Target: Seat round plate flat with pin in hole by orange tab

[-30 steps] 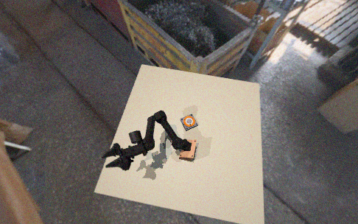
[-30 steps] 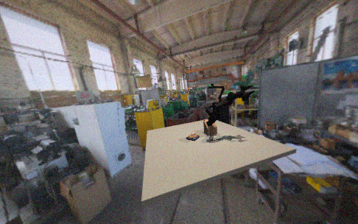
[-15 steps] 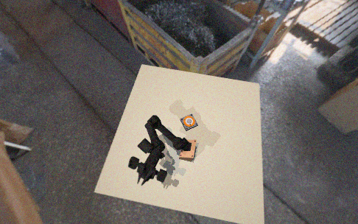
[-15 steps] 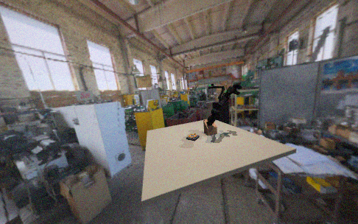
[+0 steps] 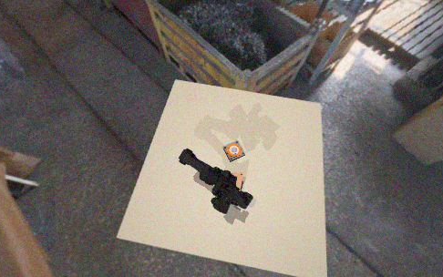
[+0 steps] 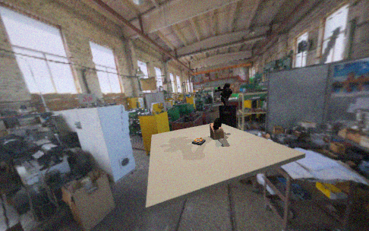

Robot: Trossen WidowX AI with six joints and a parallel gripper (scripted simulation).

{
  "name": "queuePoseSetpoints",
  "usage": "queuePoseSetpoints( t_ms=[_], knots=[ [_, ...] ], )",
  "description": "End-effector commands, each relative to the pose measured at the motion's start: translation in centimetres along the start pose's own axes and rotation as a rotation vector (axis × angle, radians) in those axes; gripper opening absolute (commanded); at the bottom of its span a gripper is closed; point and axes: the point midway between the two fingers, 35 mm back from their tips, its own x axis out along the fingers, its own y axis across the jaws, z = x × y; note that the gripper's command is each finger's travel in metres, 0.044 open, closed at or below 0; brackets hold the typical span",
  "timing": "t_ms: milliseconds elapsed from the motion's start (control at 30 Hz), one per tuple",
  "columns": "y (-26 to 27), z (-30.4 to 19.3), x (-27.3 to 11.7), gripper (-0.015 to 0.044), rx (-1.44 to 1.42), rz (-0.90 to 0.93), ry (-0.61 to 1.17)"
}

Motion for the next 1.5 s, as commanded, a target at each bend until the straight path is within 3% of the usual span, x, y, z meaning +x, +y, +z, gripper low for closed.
queuePoseSetpoints(
  t_ms=[0, 100, 300, 367, 633, 800, 900, 1100, 1167, 1367, 1467],
  knots=[
    [-4.1, -5.8, -0.3, 0.0000, -0.131, -0.126, 0.184],
    [-5.8, -9.1, -1.0, 0.0000, -0.190, -0.154, 0.298],
    [-12.9, -19.2, -5.7, 0.0000, -0.491, -0.274, 0.704],
    [-13.6, -20.4, -6.6, 0.0000, -0.501, -0.289, 0.743],
    [-19.4, -27.0, -14.6, 0.0000, -0.772, -0.338, 1.132],
    [-24.3, -30.2, -24.0, 0.0000, -1.092, -0.268, 1.568],
    [-25.8, -30.5, -27.6, 0.0000, -1.184, -0.224, 1.730],
    [-29.9, -28.5, -40.2, 0.0000, -1.398, -0.010, 2.339],
    [-30.2, -27.9, -41.6, 0.0000, -1.413, 0.023, 2.414],
    [-31.6, -20.5, -52.1, 0.0000, -1.395, 0.369, 3.079],
    [-31.7, -18.7, -53.8, 0.0000, -1.352, 0.447, 3.215]
  ],
)
